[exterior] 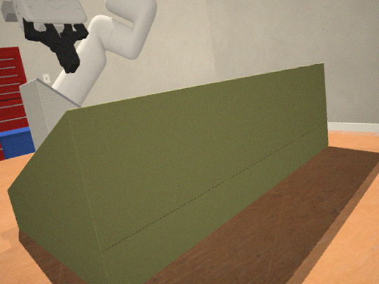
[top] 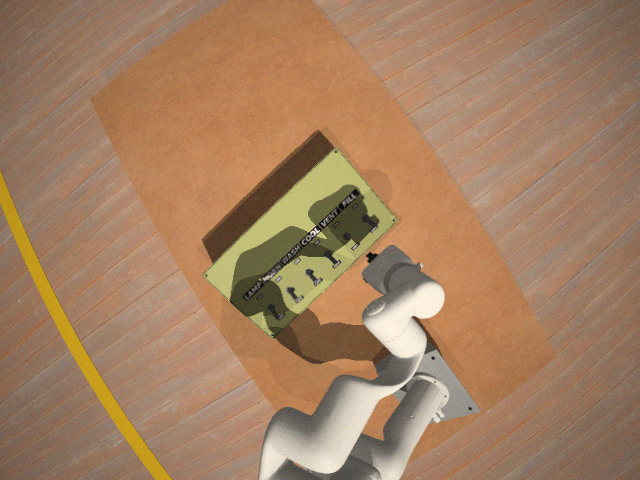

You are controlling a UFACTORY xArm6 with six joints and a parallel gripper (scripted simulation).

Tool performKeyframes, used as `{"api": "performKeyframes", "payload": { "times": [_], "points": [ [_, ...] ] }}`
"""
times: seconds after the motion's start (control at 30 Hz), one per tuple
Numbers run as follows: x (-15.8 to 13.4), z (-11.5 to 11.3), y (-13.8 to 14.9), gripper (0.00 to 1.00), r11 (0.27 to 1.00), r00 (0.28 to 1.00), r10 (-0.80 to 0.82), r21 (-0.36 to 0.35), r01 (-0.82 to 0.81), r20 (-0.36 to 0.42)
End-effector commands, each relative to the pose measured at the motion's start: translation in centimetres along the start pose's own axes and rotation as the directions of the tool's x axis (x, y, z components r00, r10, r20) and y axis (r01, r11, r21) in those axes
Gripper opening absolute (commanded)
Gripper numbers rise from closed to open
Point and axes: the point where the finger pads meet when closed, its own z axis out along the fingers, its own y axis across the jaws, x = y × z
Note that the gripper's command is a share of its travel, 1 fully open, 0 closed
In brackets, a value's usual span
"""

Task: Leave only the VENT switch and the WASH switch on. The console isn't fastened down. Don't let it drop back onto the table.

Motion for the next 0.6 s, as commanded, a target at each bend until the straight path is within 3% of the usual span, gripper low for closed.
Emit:
{"api": "performKeyframes", "payload": {
  "times": [0.0, 0.07, 0.1, 0.13, 0.17, 0.27, 0.4, 0.57],
  "points": [
    [-0.3, -0.2, 1.5, 0.00, 1.000, 1.000, -0.002, 0.004, 0.002, 0.002],
    [-0.1, -0.4, 5.3, 0.00, 1.000, 1.000, -0.002, 0.007, 0.002, 0.001],
    [-0.1, -0.4, 5.3, 0.00, 1.000, 1.000, -0.002, 0.007, 0.002, 0.001],
    [0.2, -0.4, 7.6, 0.00, 1.000, 1.000, -0.002, 0.007, 0.002, 0.001],
    [0.2, -0.4, 7.6, 0.00, 1.000, 1.000, -0.002, 0.007, 0.002, 0.001],
    [1.3, -0.3, 11.6, 0.00, 1.000, 1.000, -0.002, 0.006, 0.002, 0.002],
    [2.4, -0.1, 14.2, 0.00, 1.000, 1.000, -0.002, 0.003, 0.002, 0.003],
    [2.5, -0.1, 14.3, 0.00, 1.000, 1.000, -0.002, 0.003, 0.002, 0.003]
  ]
}}
